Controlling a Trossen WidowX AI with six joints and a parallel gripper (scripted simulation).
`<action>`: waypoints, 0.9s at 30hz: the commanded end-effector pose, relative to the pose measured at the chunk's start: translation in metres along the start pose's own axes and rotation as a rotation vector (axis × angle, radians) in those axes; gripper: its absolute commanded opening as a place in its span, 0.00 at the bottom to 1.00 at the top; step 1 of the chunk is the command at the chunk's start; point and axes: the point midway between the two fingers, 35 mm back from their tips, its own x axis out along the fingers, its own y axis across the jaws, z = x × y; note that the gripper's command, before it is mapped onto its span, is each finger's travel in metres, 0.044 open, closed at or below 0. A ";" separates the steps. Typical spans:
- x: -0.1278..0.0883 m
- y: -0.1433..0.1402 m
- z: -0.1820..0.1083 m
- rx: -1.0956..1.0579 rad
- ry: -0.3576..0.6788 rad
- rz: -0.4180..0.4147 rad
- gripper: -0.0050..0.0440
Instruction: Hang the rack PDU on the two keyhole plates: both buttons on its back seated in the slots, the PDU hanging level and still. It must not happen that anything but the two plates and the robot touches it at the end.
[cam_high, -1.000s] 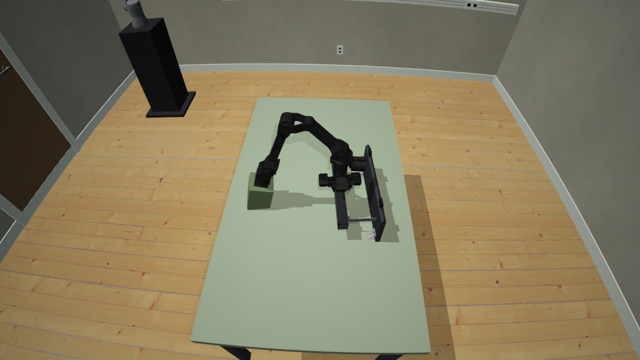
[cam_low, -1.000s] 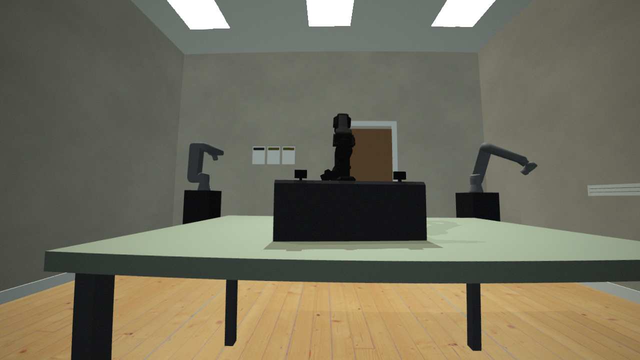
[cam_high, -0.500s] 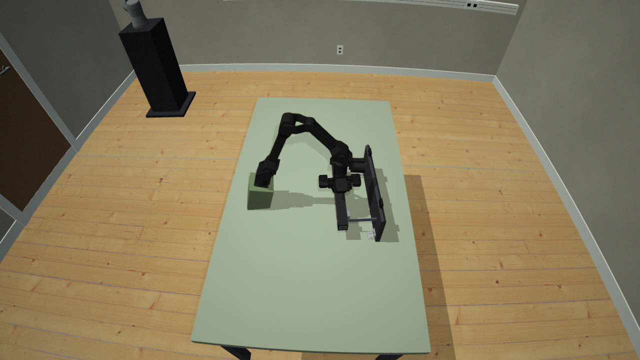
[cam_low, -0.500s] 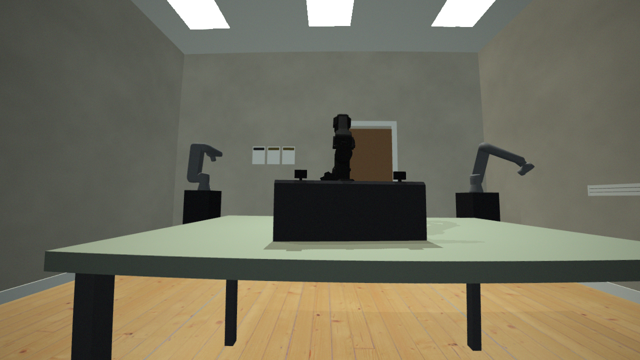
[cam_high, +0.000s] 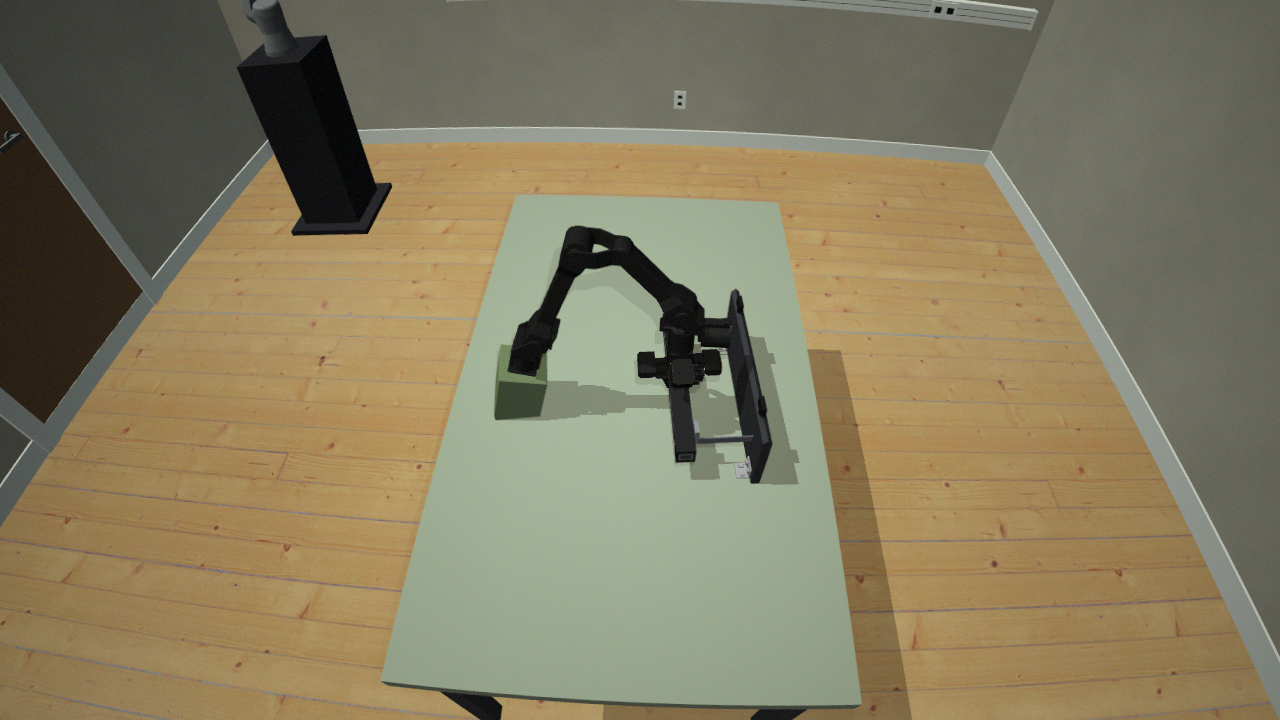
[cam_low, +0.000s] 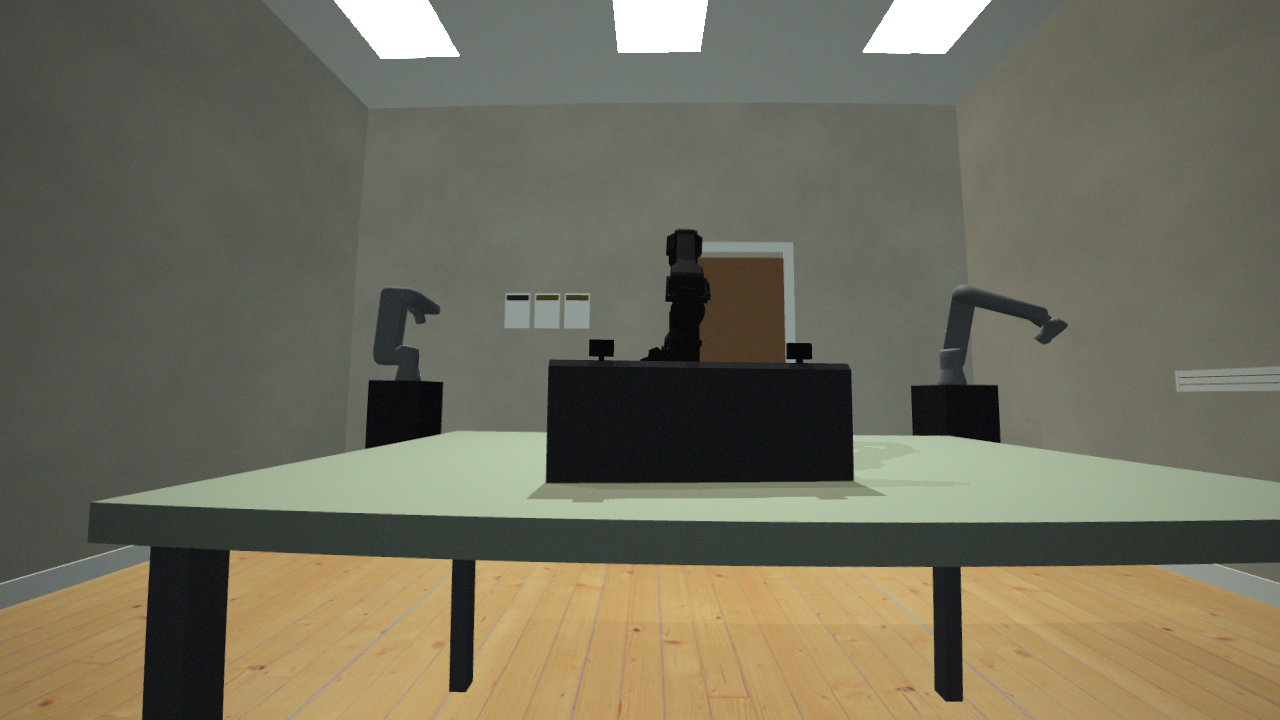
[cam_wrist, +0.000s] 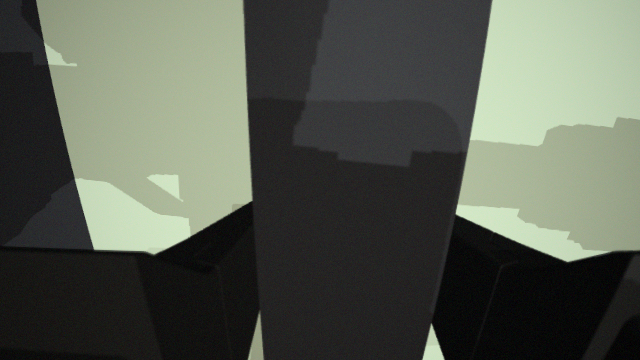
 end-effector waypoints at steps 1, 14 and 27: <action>-0.007 0.005 0.000 -0.001 -0.003 0.024 0.30; -0.007 0.005 0.000 -0.001 -0.003 0.024 0.84; -0.028 0.010 0.001 -0.003 -0.005 0.046 1.00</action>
